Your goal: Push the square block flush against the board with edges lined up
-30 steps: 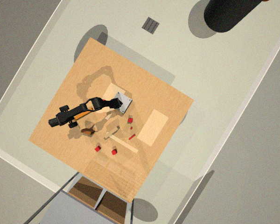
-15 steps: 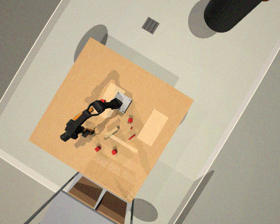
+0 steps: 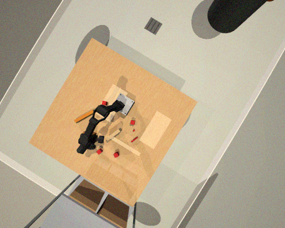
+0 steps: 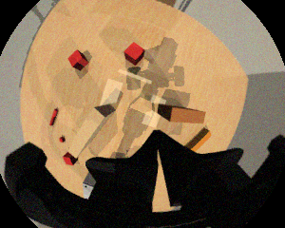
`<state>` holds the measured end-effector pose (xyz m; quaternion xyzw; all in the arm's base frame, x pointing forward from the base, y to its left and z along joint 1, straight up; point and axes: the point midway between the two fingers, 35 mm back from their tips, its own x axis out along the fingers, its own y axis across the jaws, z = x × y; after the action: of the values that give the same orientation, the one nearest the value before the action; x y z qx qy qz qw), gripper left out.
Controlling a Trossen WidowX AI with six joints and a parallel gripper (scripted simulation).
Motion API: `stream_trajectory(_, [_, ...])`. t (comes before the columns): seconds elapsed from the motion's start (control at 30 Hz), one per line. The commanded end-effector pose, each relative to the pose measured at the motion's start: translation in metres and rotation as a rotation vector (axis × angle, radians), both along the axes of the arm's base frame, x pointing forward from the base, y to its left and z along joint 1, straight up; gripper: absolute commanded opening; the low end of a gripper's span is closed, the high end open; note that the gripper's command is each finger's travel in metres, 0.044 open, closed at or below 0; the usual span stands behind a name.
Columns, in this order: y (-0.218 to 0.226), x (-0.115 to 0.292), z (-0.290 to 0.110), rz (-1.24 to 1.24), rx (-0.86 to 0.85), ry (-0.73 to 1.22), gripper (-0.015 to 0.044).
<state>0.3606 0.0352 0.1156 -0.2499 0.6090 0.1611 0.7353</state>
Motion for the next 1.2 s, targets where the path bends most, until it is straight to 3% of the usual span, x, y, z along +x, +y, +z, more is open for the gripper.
stream_trajectory(0.0, [0.034, -0.015, -0.009, 0.160, 0.001, 0.051, 0.0000])
stream_trajectory(0.63, [0.143, -0.091, -0.030, 0.757, -0.011, 0.189, 0.0000])
stream_trajectory(0.93, [0.146, -0.094, -0.033, 0.777, -0.011, 0.194, 0.0000])
stream_trajectory(1.07, [0.147, -0.093, -0.077, 0.777, -0.010, 0.194, 0.0000])
stream_trajectory(1.17, [0.147, -0.093, -0.080, 0.777, -0.010, 0.195, 0.0000])
